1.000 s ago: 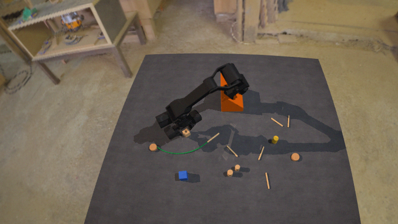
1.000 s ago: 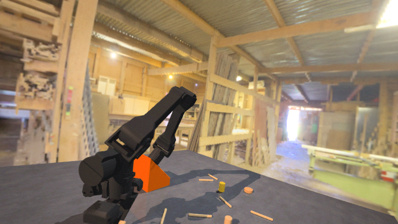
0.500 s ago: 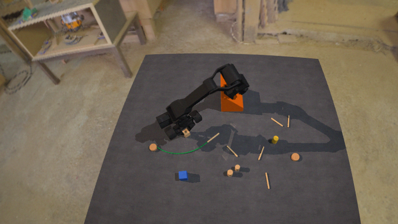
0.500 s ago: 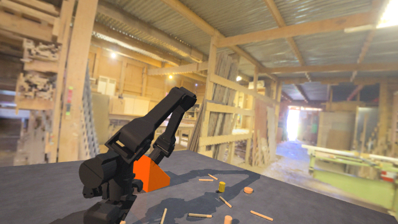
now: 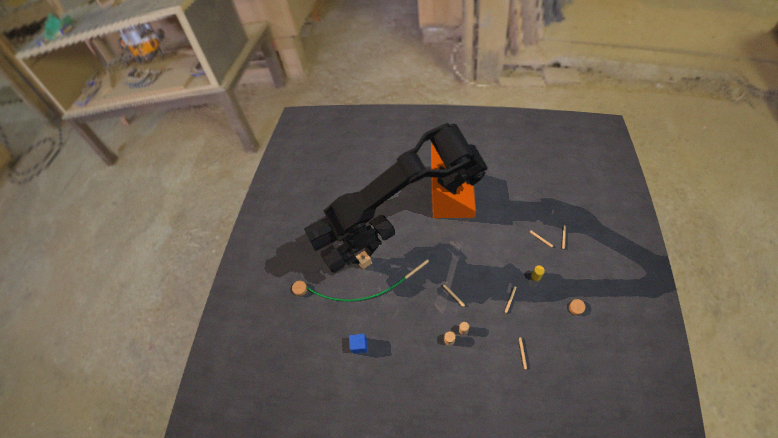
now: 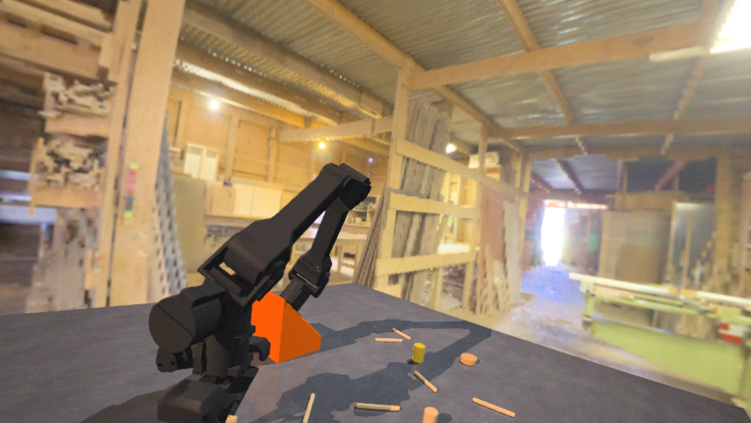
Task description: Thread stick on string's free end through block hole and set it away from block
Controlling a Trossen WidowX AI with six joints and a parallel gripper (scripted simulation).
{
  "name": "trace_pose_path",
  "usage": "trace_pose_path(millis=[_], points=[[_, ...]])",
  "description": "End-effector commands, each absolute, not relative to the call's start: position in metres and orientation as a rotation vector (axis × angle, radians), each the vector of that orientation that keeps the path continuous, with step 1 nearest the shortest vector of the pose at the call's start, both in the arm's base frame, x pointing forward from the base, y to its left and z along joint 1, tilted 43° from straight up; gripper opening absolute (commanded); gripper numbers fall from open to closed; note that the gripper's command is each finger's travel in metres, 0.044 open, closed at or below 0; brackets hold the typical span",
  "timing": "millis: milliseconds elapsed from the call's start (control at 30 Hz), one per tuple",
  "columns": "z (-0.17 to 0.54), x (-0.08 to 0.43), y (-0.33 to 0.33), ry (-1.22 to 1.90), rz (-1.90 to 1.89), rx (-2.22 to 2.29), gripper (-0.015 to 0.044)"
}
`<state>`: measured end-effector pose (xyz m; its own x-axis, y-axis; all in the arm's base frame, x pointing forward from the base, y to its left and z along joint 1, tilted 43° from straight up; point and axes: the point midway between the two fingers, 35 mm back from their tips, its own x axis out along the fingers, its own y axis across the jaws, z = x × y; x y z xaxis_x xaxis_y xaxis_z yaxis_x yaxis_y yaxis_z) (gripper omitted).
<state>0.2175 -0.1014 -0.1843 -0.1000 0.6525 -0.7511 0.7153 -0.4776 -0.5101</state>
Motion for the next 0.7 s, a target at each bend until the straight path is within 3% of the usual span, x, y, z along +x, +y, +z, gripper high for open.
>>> trace_pose_path(millis=[0, 667], points=[[-0.1825, 0.2174, -0.103, 1.577, -1.659, 2.062, 0.0], [-0.1754, 0.2214, -0.1035, 1.561, -1.739, 1.938, 0.0]])
